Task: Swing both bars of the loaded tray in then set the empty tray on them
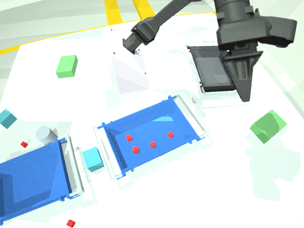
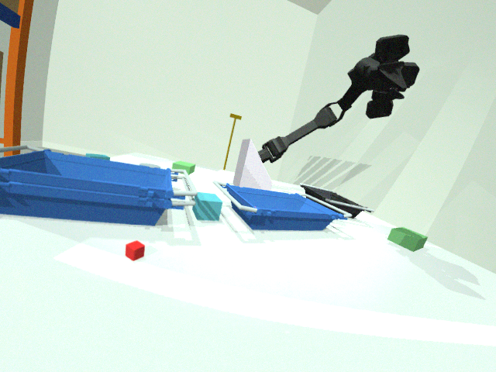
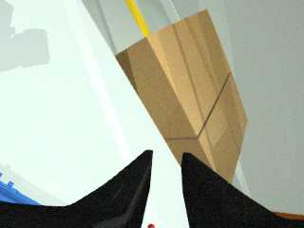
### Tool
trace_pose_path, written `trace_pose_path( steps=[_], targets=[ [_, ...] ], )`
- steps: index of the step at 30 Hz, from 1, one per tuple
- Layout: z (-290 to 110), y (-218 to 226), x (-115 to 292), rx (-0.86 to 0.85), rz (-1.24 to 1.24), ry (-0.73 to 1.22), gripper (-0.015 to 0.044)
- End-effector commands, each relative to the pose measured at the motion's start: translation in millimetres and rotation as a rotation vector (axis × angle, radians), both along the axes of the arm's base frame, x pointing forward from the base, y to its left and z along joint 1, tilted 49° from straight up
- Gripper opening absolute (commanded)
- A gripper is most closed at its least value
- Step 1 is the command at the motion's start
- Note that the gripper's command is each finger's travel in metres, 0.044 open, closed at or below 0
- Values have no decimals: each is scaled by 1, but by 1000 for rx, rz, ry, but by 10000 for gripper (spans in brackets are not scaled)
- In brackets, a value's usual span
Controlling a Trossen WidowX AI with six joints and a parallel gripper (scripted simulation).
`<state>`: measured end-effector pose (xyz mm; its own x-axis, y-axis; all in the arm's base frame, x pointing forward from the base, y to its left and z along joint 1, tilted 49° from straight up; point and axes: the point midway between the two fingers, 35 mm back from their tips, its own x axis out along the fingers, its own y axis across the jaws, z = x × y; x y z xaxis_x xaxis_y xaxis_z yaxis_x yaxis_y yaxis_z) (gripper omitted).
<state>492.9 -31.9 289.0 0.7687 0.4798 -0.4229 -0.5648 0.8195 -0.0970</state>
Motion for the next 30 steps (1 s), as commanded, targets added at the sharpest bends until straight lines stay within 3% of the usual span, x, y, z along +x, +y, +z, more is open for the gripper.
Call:
trace_pose_path(
  steps=[1, 9, 15, 30],
  targets=[
    [-41, 51, -12, 117, 78, 232, 82],
    [-106, 148, -69, 275, 190, 755, 82],
    [-134, 200, -121, 311, 215, 1117, 82],
    [-148, 216, -123, 310, 215, 1128, 82]
  ],
)
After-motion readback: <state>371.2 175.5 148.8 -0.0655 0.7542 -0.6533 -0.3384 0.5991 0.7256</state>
